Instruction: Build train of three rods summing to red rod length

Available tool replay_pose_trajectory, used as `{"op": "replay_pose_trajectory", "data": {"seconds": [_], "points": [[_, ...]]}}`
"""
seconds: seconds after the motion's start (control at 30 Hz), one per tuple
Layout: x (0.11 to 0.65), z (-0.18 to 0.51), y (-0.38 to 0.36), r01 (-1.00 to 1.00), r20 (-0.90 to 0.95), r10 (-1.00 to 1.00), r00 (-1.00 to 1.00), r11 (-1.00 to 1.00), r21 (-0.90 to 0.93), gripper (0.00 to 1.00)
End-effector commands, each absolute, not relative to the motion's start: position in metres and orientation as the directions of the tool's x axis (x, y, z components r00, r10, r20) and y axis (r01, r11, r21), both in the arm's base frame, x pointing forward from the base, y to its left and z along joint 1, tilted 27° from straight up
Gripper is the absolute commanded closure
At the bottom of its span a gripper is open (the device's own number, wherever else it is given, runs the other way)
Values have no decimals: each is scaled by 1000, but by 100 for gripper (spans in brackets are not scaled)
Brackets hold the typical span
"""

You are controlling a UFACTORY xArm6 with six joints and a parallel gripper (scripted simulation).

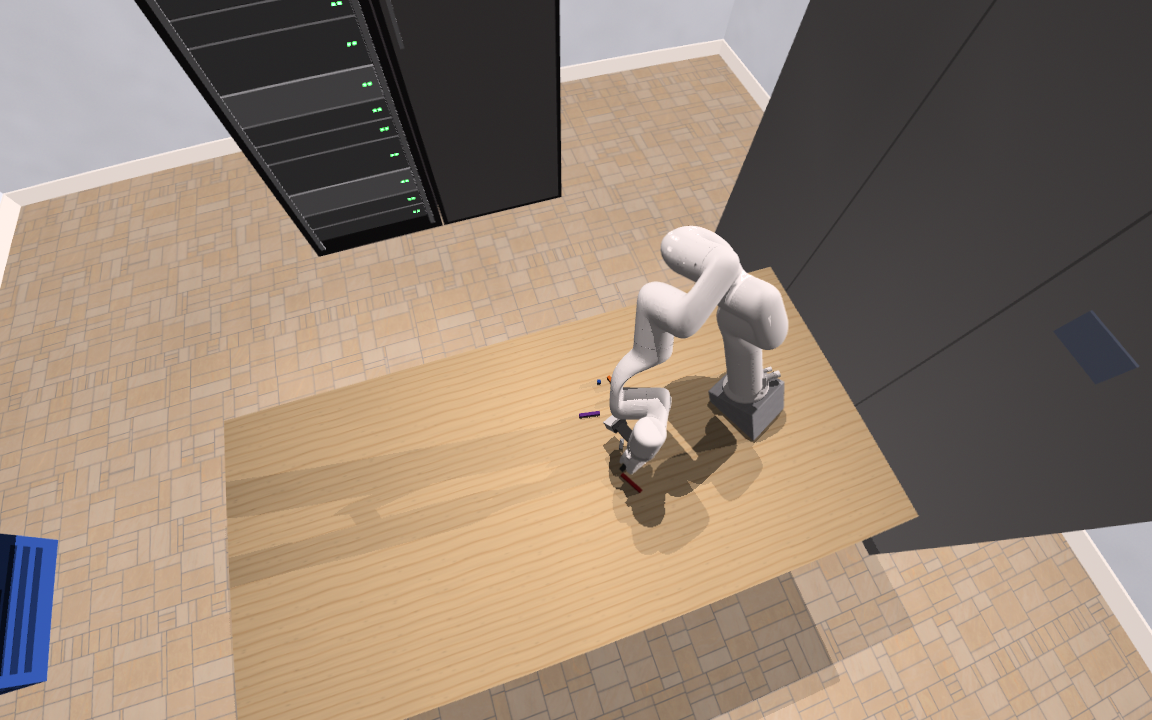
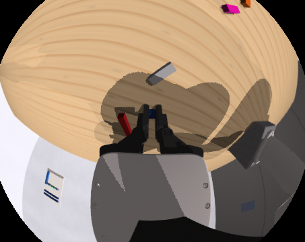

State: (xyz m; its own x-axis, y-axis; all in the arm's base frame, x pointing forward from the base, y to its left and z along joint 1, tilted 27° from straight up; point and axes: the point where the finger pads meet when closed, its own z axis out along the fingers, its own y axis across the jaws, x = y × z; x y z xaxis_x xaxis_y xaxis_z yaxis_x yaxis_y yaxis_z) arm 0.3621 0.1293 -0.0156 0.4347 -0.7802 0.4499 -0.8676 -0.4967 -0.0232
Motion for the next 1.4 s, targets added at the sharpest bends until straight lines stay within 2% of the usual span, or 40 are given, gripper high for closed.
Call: {"op": "replay_pose_trajectory", "data": {"seconds": [0.0, 0.37, 0.8, 1.37], "points": [[363, -15, 130, -867, 450, -781, 434, -497, -26, 96], [361, -7, 133, -867, 450, -781, 434, -497, -26, 96], [340, 68, 165, -867, 450, -781, 434, -497, -26, 96], [342, 79, 161, -854, 449, -767, 459, -519, -13, 96]]}}
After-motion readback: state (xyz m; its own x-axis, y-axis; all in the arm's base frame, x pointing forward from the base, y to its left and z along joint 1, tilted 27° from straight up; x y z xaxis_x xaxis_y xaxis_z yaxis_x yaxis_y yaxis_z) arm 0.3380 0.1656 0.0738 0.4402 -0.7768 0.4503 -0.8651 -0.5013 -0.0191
